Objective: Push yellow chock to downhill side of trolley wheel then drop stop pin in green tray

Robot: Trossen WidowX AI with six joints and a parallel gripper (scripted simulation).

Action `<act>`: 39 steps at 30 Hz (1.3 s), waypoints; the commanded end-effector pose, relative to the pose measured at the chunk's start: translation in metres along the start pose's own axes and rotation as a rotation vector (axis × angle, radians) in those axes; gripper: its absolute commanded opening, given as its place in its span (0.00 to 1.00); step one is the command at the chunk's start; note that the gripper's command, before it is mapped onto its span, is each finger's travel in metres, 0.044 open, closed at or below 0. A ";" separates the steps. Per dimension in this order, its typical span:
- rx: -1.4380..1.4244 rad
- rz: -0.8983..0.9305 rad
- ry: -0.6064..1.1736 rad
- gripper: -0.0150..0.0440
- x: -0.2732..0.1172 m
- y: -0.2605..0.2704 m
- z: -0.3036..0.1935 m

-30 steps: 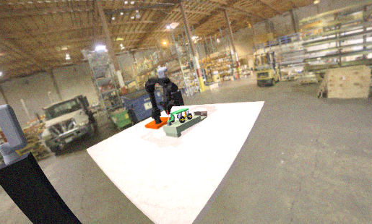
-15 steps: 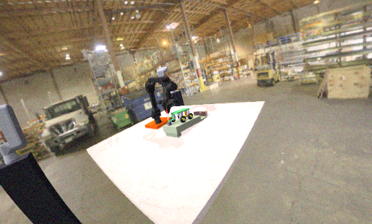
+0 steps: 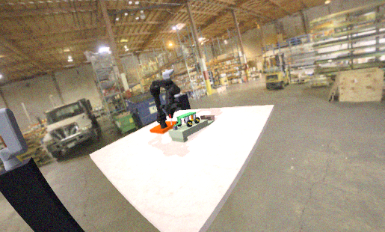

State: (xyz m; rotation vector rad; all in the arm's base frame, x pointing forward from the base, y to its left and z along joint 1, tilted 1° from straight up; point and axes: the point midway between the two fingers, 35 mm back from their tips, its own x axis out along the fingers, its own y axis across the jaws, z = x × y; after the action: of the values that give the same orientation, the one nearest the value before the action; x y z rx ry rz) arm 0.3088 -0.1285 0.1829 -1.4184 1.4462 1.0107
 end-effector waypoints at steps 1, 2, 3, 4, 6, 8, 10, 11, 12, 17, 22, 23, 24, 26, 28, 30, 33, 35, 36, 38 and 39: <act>0.000 -0.007 0.002 0.25 -0.001 -0.002 -0.006; 0.000 -0.006 0.002 0.25 -0.001 0.000 -0.005; 0.000 -0.006 0.002 0.25 -0.001 0.002 -0.005; 0.000 -0.006 0.002 0.25 -0.001 0.005 -0.005; 0.000 -0.006 0.002 0.25 0.000 0.012 -0.005; 0.000 -0.005 0.002 0.25 0.000 0.019 -0.005; -0.001 -0.004 0.003 0.25 0.000 0.026 -0.005; -0.001 -0.004 0.003 0.25 0.000 0.029 -0.005; -0.001 -0.004 0.003 0.25 0.000 0.032 -0.006; -0.001 -0.003 0.003 0.25 0.000 0.048 -0.007; -0.002 -0.001 0.003 0.25 0.001 0.064 -0.007; -0.002 -0.001 0.003 0.25 0.001 0.067 -0.007; -0.002 -0.001 0.003 0.25 0.001 0.070 -0.007; -0.002 0.000 0.003 0.25 0.002 0.077 -0.007; -0.002 0.000 0.003 0.25 0.003 0.081 -0.007; -0.002 0.000 0.003 0.25 0.003 0.083 -0.007; -0.002 0.000 0.003 0.25 0.003 0.083 -0.006; -0.002 0.000 0.002 0.25 0.002 0.082 -0.001; -0.002 0.000 0.002 0.25 0.001 0.082 0.003; -0.002 0.000 0.001 0.25 -0.001 0.081 0.010; -0.002 0.000 0.000 0.25 -0.001 0.081 0.014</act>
State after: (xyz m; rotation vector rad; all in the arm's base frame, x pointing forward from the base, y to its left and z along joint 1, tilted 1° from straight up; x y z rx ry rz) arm 0.2292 -0.1234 0.1815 -1.4231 1.4435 1.0030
